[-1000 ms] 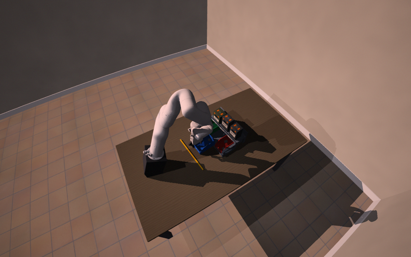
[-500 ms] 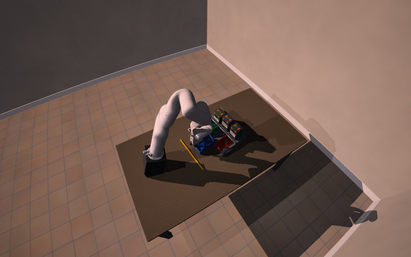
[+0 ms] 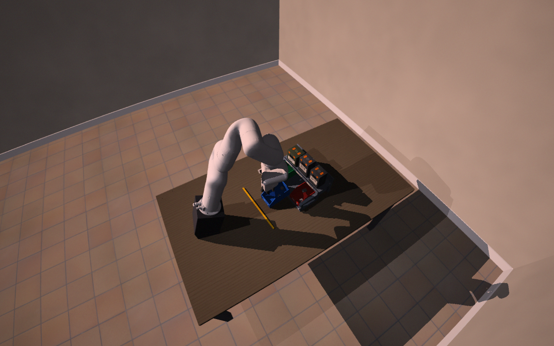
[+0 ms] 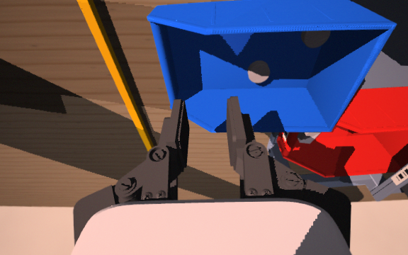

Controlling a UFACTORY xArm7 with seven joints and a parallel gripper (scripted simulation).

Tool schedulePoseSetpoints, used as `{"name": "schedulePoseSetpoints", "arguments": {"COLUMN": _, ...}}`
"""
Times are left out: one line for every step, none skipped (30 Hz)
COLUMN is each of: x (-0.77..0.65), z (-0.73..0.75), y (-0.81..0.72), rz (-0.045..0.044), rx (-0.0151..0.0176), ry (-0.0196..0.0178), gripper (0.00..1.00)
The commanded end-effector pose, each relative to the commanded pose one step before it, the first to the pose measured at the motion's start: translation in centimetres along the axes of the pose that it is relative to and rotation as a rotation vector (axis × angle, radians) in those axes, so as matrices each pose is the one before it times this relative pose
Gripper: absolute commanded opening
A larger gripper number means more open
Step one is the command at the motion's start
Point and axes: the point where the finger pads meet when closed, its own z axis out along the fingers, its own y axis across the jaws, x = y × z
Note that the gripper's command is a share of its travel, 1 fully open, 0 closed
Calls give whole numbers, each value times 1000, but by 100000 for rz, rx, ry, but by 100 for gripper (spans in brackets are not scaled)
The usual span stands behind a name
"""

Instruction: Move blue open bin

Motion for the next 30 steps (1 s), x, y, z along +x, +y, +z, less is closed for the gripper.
{"name": "schedulePoseSetpoints", "arguments": {"x": -8, "z": -86, "y": 175, "rz": -183, "rx": 2731, "ry": 128, "gripper": 33}}
{"name": "schedulePoseSetpoints", "arguments": {"x": -9, "z": -168, "y": 698, "rz": 141, "rx": -2202, "ry": -156, "gripper": 33}}
{"name": "schedulePoseSetpoints", "arguments": {"x": 1, "z": -192, "y": 777, "rz": -35, "rx": 540, "ry": 38, "gripper": 33}}
{"name": "schedulePoseSetpoints", "arguments": {"x": 1, "z": -196, "y": 776, "rz": -35, "rx": 540, "ry": 38, "gripper": 33}}
{"name": "schedulePoseSetpoints", "arguments": {"x": 1, "z": -200, "y": 775, "rz": -35, "rx": 540, "ry": 38, "gripper": 33}}
{"name": "schedulePoseSetpoints", "arguments": {"x": 0, "z": -204, "y": 773, "rz": -35, "rx": 540, "ry": 38, "gripper": 33}}
{"name": "schedulePoseSetpoints", "arguments": {"x": 0, "z": 0, "y": 0, "rz": 0, "rx": 0, "ry": 0, "gripper": 33}}
{"name": "schedulePoseSetpoints", "arguments": {"x": 0, "z": 0, "y": 0, "rz": 0, "rx": 0, "ry": 0, "gripper": 33}}
{"name": "schedulePoseSetpoints", "arguments": {"x": 0, "z": 0, "y": 0, "rz": 0, "rx": 0, "ry": 0, "gripper": 33}}
{"name": "schedulePoseSetpoints", "arguments": {"x": 0, "z": 0, "y": 0, "rz": 0, "rx": 0, "ry": 0, "gripper": 33}}
{"name": "schedulePoseSetpoints", "arguments": {"x": 0, "z": 0, "y": 0, "rz": 0, "rx": 0, "ry": 0, "gripper": 33}}
{"name": "schedulePoseSetpoints", "arguments": {"x": 0, "z": 0, "y": 0, "rz": 0, "rx": 0, "ry": 0, "gripper": 33}}
{"name": "schedulePoseSetpoints", "arguments": {"x": 0, "z": 0, "y": 0, "rz": 0, "rx": 0, "ry": 0, "gripper": 33}}
{"name": "schedulePoseSetpoints", "arguments": {"x": 0, "z": 0, "y": 0, "rz": 0, "rx": 0, "ry": 0, "gripper": 33}}
{"name": "schedulePoseSetpoints", "arguments": {"x": 0, "z": 0, "y": 0, "rz": 0, "rx": 0, "ry": 0, "gripper": 33}}
{"name": "schedulePoseSetpoints", "arguments": {"x": 0, "z": 0, "y": 0, "rz": 0, "rx": 0, "ry": 0, "gripper": 33}}
{"name": "schedulePoseSetpoints", "arguments": {"x": 0, "z": 0, "y": 0, "rz": 0, "rx": 0, "ry": 0, "gripper": 33}}
{"name": "schedulePoseSetpoints", "arguments": {"x": 0, "z": 0, "y": 0, "rz": 0, "rx": 0, "ry": 0, "gripper": 33}}
{"name": "schedulePoseSetpoints", "arguments": {"x": 1, "z": -159, "y": 672, "rz": 212, "rx": -3035, "ry": -1259, "gripper": 33}}
{"name": "schedulePoseSetpoints", "arguments": {"x": -1, "z": -187, "y": 778, "rz": -54, "rx": 749, "ry": 313, "gripper": 33}}
{"name": "schedulePoseSetpoints", "arguments": {"x": -1, "z": -193, "y": 776, "rz": -54, "rx": 749, "ry": 313, "gripper": 33}}
{"name": "schedulePoseSetpoints", "arguments": {"x": 0, "z": -199, "y": 775, "rz": -54, "rx": 749, "ry": 313, "gripper": 33}}
{"name": "schedulePoseSetpoints", "arguments": {"x": 0, "z": -205, "y": 773, "rz": -54, "rx": 749, "ry": 313, "gripper": 33}}
{"name": "schedulePoseSetpoints", "arguments": {"x": 0, "z": 0, "y": 0, "rz": 0, "rx": 0, "ry": 0, "gripper": 33}}
{"name": "schedulePoseSetpoints", "arguments": {"x": 0, "z": 0, "y": 0, "rz": 0, "rx": 0, "ry": 0, "gripper": 33}}
{"name": "schedulePoseSetpoints", "arguments": {"x": 0, "z": 0, "y": 0, "rz": 0, "rx": 0, "ry": 0, "gripper": 33}}
{"name": "schedulePoseSetpoints", "arguments": {"x": 0, "z": 0, "y": 0, "rz": 0, "rx": 0, "ry": 0, "gripper": 33}}
{"name": "schedulePoseSetpoints", "arguments": {"x": 0, "z": 0, "y": 0, "rz": 0, "rx": 0, "ry": 0, "gripper": 33}}
{"name": "schedulePoseSetpoints", "arguments": {"x": 0, "z": 0, "y": 0, "rz": 0, "rx": 0, "ry": 0, "gripper": 33}}
{"name": "schedulePoseSetpoints", "arguments": {"x": 0, "z": 0, "y": 0, "rz": 0, "rx": 0, "ry": 0, "gripper": 33}}
